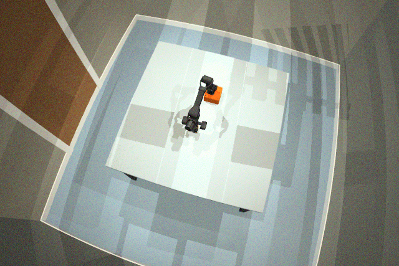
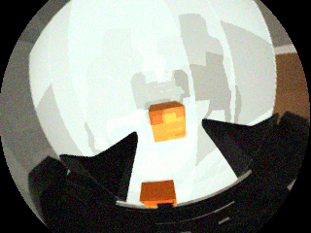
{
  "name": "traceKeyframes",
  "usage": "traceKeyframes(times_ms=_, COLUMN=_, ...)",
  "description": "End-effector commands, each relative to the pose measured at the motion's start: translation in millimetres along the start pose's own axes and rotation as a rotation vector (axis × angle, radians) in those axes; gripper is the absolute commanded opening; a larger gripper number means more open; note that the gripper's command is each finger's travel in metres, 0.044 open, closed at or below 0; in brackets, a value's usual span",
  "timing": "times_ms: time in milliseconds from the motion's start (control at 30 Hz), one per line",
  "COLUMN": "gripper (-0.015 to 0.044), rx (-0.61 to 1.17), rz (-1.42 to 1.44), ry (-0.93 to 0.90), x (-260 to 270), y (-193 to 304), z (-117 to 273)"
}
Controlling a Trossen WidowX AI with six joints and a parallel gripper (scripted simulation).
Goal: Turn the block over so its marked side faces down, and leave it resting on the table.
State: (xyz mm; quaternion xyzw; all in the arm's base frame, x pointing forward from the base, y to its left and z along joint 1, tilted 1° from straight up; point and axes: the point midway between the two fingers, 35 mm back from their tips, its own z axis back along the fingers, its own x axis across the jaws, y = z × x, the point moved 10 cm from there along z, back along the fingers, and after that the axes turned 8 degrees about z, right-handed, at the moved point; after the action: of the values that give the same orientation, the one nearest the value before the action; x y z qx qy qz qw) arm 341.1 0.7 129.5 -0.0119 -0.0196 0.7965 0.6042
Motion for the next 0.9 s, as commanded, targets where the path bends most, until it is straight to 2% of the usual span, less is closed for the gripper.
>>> traceKeyframes(times_ms=0, gripper=0.044, rx=0.006, rz=0.0, ry=0.003, x=0, y=1, z=-8)
traceKeyframes(times_ms=567, gripper=0.044, rx=0.007, rz=0.0, ry=0.003, x=0, y=1, z=-33)
traceKeyframes(times_ms=833, gripper=0.023, rx=0.007, rz=0.0, ry=0.003, x=0, y=1, z=-33)
traceKeyframes(times_ms=867, gripper=0.0223, rx=0.007, rz=0.0, ry=0.003, x=0, y=1, z=-33)
